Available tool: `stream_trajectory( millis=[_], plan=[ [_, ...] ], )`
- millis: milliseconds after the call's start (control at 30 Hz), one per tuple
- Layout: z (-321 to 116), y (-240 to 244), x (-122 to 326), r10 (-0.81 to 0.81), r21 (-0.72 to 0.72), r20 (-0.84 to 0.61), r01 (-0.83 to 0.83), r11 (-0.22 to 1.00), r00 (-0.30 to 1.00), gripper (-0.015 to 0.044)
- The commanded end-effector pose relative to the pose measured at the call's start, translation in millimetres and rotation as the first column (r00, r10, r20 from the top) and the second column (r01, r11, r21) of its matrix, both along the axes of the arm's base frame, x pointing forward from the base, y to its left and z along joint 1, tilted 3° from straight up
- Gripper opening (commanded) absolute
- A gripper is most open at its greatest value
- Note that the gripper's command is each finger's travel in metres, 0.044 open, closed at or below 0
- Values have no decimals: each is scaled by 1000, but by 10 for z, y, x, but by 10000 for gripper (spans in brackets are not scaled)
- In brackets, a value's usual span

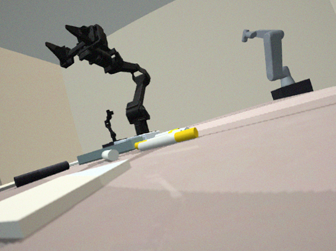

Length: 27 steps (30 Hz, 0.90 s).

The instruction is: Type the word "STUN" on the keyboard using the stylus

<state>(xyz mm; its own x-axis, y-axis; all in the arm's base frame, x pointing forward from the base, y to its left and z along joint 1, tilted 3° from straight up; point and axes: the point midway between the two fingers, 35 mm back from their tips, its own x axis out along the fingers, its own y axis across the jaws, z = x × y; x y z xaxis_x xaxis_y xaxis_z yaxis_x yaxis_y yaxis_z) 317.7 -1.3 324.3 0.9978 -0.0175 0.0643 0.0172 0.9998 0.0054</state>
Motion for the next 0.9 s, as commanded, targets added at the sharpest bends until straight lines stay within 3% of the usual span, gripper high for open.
stream_trajectory(
  millis=[0, 133, 267, 533, 700, 867],
  plan=[
    [-23, 7, 13, 3, 2, -11, -2, 1000, 1000, 414],
    [-502, 158, 222, 52, 35, -241, -45, 998, 969, 309],
    [-1104, 353, 325, 103, 75, -505, -75, 994, 857, 204],
    [-2237, 705, 34, 131, 112, -909, -71, 991, 396, 0],
    [-2752, 843, -442, 68, 68, -998, -48, 996, -15, 0],
    [-2800, 854, -513, 54, 58, -996, -46, 997, -70, 0]
  ],
)
